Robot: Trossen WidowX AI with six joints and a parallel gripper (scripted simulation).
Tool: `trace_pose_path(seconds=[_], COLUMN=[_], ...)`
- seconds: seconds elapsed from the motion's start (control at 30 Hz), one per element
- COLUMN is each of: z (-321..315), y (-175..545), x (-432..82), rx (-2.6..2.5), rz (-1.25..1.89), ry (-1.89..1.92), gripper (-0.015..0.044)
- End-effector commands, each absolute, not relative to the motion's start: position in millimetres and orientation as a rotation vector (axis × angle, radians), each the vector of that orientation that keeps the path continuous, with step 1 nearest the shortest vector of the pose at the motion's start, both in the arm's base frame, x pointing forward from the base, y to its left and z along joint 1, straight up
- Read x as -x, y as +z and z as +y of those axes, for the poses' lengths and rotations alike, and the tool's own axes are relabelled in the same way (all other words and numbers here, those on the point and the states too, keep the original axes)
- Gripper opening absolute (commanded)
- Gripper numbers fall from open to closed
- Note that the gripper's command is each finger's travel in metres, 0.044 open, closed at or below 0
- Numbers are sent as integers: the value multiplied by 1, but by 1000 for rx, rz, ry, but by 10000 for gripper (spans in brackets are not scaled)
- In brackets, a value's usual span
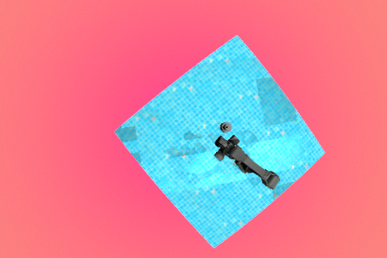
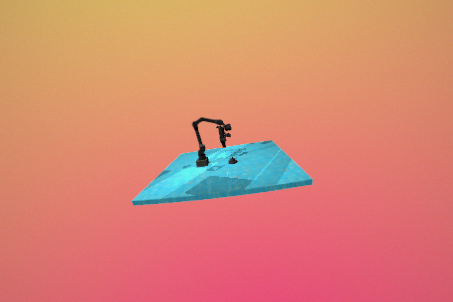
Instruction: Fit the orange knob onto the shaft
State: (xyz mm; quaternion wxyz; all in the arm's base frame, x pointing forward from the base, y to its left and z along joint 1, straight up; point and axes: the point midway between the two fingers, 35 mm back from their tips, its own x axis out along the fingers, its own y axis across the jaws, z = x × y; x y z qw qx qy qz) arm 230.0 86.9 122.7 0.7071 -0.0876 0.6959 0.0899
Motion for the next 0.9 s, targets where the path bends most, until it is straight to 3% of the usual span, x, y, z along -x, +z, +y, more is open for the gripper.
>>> trace_pose_path(seconds=[0.0, 0.87], z=[81, 28], y=[121, 99], x=[-240, -290], rx=[197, 201], rz=[1539, 1536], ry=[198, 194], gripper=[0, 0])
